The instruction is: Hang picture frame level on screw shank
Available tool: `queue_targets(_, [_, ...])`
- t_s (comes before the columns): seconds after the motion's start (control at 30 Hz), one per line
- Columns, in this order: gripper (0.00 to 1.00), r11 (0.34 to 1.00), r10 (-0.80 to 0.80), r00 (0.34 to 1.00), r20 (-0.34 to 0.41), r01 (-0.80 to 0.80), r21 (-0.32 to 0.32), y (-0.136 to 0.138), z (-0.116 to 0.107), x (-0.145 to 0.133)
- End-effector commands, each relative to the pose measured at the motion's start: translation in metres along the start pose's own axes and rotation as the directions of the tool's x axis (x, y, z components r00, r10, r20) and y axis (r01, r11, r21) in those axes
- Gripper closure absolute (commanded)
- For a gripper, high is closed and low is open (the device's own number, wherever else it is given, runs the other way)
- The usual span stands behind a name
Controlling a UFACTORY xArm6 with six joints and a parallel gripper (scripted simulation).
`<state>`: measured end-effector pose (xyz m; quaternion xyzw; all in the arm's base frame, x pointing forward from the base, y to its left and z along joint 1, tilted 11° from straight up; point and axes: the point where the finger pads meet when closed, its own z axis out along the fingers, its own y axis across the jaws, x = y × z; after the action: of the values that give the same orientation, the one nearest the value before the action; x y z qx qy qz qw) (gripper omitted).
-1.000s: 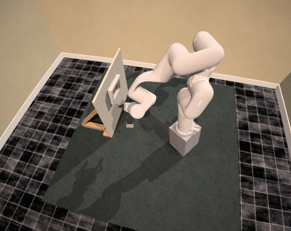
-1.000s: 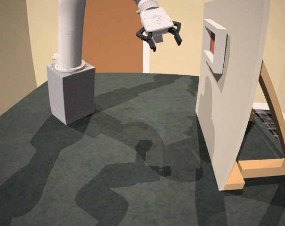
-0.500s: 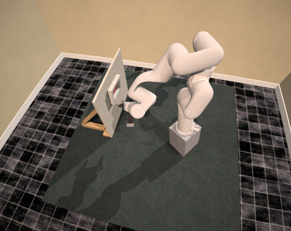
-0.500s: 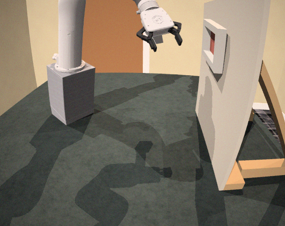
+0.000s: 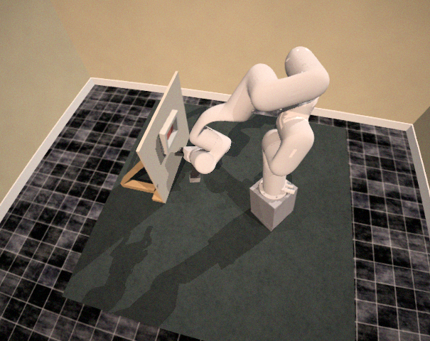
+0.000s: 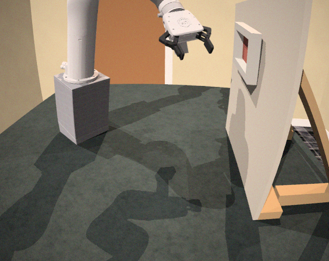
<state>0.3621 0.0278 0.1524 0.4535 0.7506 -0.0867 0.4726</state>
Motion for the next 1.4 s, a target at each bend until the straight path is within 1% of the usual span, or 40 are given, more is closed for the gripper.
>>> queue_targets(0.0, [0.00,1.000,0.002,1.000,0.001,-0.002,-0.003,0.001,0.000,-0.001])
queue_targets(0.33, [0.00,1.000,-0.020,1.000,0.019,0.020,-0.008,0.001,0.003,-0.006])
queue_targets(0.67, [0.00,1.000,-0.021,1.000,0.020,0.021,-0.008,0.001,0.004,-0.006])
queue_targets(0.73, [0.00,0.999,-0.038,0.999,0.036,0.039,-0.012,0.000,0.006,-0.010])
queue_targets(0.87, [0.00,0.995,-0.100,0.991,0.090,0.102,-0.022,-0.001,0.016,-0.025])
queue_targets(1.23, [0.00,0.994,-0.107,0.990,0.096,0.110,-0.023,-0.001,0.017,-0.027])
queue_targets(1.3, [0.00,0.991,-0.127,0.985,0.114,0.131,-0.024,-0.002,0.020,-0.032])
queue_targets(1.37, [0.00,0.984,-0.170,0.974,0.151,0.176,-0.027,-0.003,0.026,-0.042])
